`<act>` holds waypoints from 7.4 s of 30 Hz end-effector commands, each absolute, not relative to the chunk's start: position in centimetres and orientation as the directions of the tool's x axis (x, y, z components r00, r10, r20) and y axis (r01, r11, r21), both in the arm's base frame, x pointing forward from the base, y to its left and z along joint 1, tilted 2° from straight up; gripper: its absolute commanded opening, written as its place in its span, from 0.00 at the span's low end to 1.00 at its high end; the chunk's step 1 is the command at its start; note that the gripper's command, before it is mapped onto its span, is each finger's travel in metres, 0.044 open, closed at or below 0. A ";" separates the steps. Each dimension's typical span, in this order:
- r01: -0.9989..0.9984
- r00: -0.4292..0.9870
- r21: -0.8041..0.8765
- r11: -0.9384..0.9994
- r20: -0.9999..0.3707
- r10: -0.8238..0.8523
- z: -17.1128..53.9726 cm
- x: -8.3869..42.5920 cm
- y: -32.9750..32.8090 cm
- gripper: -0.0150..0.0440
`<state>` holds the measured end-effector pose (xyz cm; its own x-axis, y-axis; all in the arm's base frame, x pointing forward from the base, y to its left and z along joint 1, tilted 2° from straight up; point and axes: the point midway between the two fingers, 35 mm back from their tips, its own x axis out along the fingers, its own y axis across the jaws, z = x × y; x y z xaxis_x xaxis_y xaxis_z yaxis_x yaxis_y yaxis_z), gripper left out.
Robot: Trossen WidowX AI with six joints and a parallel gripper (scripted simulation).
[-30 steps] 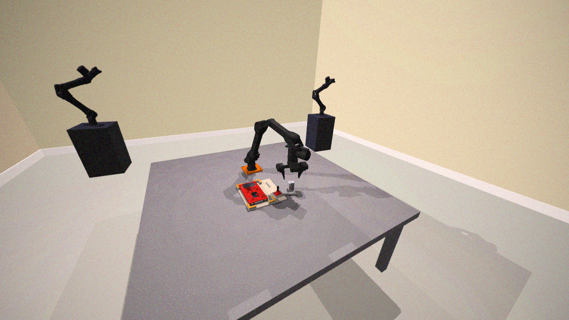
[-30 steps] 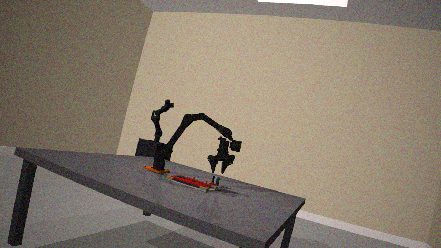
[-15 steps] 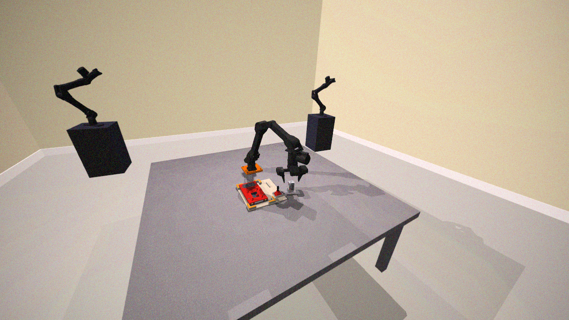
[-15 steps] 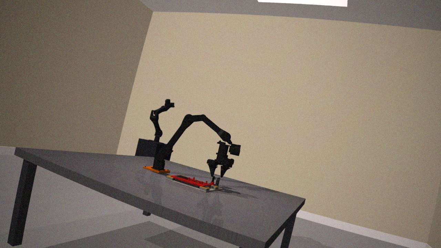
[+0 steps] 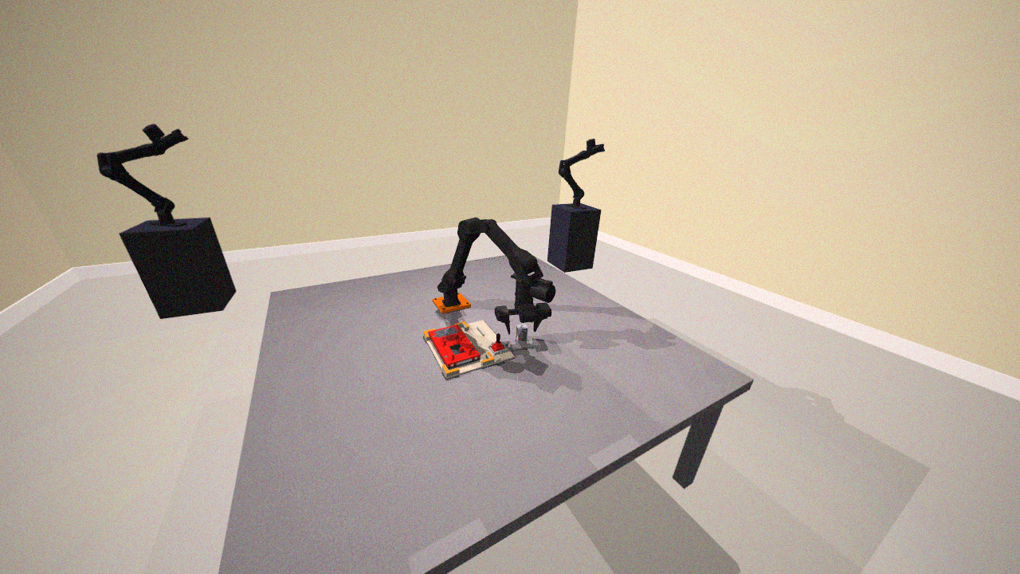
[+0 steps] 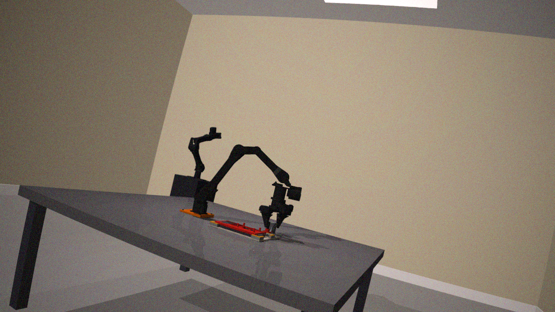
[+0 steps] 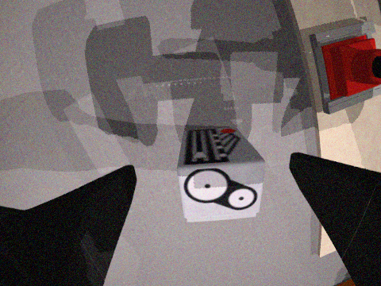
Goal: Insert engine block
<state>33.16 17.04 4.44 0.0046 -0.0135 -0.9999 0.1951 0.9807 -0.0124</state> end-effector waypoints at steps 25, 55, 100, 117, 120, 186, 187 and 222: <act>0.196 0.007 -0.014 0.980 -1.000 -0.016 3.2 33.1 16.9 0.39; 0.192 0.014 -0.010 0.981 -1.000 -0.013 12.3 33.2 17.0 0.25; 0.190 0.388 -0.024 0.982 -0.917 -0.098 13.9 31.1 16.9 0.25; 0.196 0.653 -0.014 0.981 -0.744 -0.141 11.7 29.9 17.1 0.25; 0.196 0.653 -0.014 0.981 -0.744 -0.141 11.0 29.9 17.1 0.25; 0.196 0.652 -0.014 0.981 -0.745 -0.141 3.4 29.0 17.2 1.00; 0.196 0.652 -0.014 0.981 -0.745 -0.141 3.7 28.7 17.3 1.00; 0.076 0.623 -0.116 0.990 -0.770 -0.138 5.2 27.2 17.7 1.00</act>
